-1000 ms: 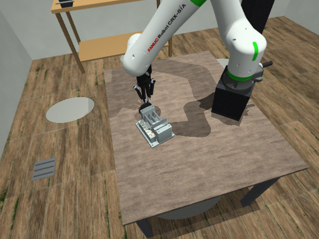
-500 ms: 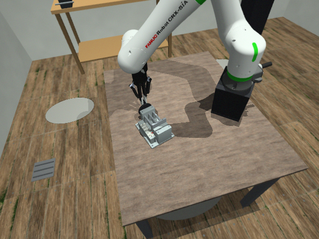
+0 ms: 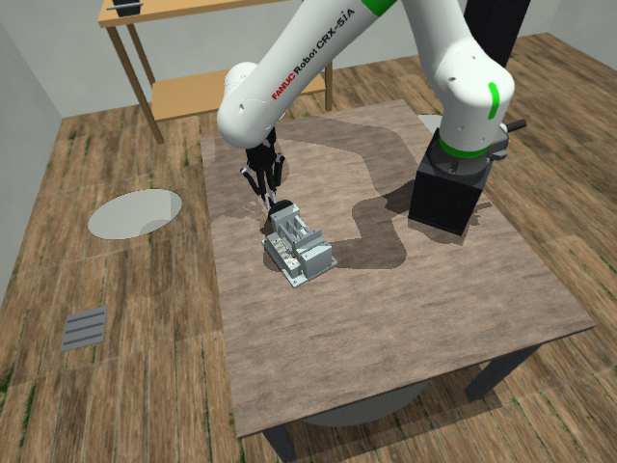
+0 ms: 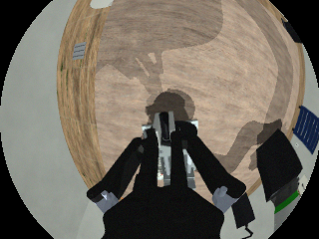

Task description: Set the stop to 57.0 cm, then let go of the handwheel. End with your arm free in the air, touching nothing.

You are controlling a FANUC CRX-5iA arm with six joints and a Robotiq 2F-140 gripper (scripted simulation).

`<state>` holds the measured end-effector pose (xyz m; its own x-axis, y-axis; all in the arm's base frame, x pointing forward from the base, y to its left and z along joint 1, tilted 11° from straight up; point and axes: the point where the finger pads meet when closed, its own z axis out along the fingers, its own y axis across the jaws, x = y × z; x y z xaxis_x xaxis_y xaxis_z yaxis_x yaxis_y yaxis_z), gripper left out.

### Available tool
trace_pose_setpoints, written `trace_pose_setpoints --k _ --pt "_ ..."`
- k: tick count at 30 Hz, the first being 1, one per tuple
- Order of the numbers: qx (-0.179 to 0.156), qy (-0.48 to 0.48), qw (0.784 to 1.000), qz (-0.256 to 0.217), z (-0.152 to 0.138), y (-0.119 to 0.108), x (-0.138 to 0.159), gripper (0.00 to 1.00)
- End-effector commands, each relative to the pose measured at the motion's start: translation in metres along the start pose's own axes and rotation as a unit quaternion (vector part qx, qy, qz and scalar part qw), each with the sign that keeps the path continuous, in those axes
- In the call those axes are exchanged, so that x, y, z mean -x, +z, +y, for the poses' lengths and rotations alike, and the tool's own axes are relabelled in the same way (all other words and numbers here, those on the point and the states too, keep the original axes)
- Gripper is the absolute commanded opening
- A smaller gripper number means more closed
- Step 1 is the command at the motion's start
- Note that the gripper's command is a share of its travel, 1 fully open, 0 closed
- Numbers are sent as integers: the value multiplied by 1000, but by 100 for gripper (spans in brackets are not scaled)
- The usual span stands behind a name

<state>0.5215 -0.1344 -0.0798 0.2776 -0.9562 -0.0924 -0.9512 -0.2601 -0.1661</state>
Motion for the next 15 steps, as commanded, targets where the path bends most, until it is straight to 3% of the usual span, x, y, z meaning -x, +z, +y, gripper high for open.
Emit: trace_pose_setpoints --k 1,15 --pt "0 0 1000 0 -5 4 0 4" --pt "0 0 1000 0 -14 23 0 4"
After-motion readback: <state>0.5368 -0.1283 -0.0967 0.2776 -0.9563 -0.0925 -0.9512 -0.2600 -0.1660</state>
